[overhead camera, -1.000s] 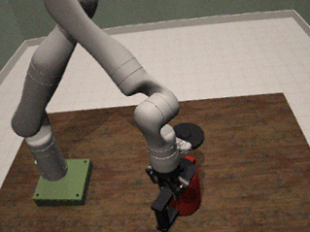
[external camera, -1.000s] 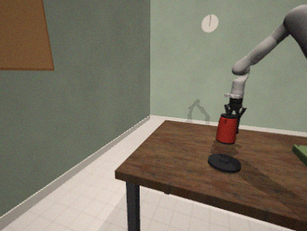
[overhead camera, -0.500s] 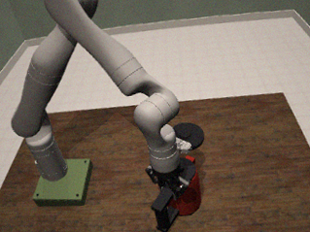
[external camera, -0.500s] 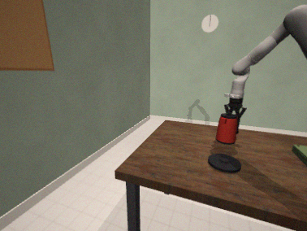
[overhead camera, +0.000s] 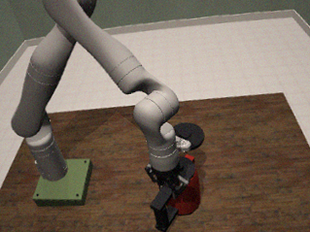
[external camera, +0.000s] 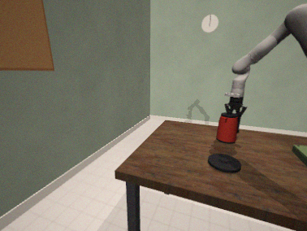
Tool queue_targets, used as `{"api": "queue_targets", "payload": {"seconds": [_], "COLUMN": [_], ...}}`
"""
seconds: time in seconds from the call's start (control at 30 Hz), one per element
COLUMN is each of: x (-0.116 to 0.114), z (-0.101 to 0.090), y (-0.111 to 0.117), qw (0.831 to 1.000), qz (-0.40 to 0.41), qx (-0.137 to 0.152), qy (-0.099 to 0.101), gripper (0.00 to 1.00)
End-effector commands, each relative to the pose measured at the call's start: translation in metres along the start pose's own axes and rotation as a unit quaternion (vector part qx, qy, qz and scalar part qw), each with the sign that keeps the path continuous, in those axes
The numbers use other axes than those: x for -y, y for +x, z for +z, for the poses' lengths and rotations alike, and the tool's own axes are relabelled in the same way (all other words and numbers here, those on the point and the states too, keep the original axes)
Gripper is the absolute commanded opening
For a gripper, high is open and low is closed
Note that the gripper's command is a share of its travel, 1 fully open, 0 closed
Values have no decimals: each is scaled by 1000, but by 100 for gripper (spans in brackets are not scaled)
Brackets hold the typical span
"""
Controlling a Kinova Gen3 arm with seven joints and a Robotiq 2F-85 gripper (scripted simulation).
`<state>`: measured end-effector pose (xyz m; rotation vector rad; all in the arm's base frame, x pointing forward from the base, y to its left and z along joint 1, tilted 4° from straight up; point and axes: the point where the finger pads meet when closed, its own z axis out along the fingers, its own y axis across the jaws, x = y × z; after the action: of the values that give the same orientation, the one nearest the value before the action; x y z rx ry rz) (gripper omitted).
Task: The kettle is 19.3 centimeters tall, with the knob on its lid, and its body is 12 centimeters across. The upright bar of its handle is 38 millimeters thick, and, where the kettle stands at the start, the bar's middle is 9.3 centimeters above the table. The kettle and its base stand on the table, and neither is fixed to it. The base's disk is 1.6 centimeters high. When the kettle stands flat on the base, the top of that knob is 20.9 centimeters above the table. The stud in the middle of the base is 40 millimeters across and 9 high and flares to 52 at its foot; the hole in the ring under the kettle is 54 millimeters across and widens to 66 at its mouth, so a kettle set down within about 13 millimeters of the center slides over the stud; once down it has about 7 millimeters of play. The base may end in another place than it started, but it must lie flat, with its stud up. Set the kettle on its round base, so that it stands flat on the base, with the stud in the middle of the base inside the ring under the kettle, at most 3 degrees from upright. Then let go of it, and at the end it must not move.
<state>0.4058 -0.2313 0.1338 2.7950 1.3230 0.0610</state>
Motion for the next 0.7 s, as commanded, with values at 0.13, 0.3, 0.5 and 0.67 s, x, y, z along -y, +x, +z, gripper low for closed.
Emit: {"api": "queue_targets", "payload": {"seconds": [0.13,0.3,0.5,0.67], "x": [-1,-1,-1,-1], "z": [-12,-21,-28,-35], "y": [1,1,1,1], "qw": [1000,1000,1000,1000], "qz": [-1,-1,-1,-1], "qx": [-1,-1,-1,-1], "qy": [-3,-3,-3,-3], "gripper": [0,0,0,0]}}
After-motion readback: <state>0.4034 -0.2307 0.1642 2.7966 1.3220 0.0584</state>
